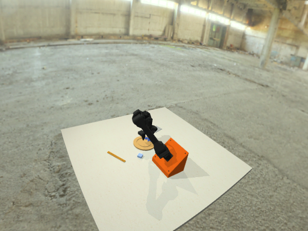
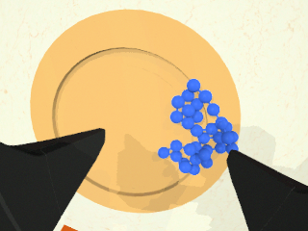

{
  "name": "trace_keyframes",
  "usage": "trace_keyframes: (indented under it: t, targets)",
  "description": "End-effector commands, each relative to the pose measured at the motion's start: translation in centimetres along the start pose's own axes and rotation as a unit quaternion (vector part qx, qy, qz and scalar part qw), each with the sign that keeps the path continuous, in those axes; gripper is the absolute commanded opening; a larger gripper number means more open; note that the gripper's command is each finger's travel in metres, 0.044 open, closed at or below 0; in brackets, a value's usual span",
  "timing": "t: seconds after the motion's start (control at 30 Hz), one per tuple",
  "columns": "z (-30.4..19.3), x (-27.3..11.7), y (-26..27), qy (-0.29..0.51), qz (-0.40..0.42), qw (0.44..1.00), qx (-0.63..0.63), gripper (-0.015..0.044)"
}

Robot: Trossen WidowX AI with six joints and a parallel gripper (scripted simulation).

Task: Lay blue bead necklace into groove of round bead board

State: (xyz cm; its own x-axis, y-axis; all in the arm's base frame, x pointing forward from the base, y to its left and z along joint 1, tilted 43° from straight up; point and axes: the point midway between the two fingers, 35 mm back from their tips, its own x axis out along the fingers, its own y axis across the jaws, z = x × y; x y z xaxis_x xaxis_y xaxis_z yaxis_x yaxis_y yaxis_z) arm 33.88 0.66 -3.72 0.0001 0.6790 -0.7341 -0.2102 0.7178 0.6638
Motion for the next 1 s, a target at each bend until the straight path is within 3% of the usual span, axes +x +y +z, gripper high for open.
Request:
trace_keyframes:
  t: [0.0, 0.2, 0.23, 0.3, 0.47, 0.97]
  targets:
    - [0.0, -0.1, 0.0, 0.001, -0.002, 1.0, -0.002, 0.044]
    - [0.0, -0.1, 0.0, 0.001, -0.002, 1.0, -0.002, 0.044]
    - [0.0, -0.1, -0.1, 0.001, -0.002, 1.0, -0.008, 0.0414]
    - [0.2, -0.5, -0.5, 0.001, -0.002, 0.999, -0.054, 0.038]
    - [0.8, -1.9, -2.1, 0.001, -0.002, 0.977, -0.213, 0.038]
    - [1.1, -1.1, -2.2, -0.003, -0.008, 0.975, -0.223, 0.038]
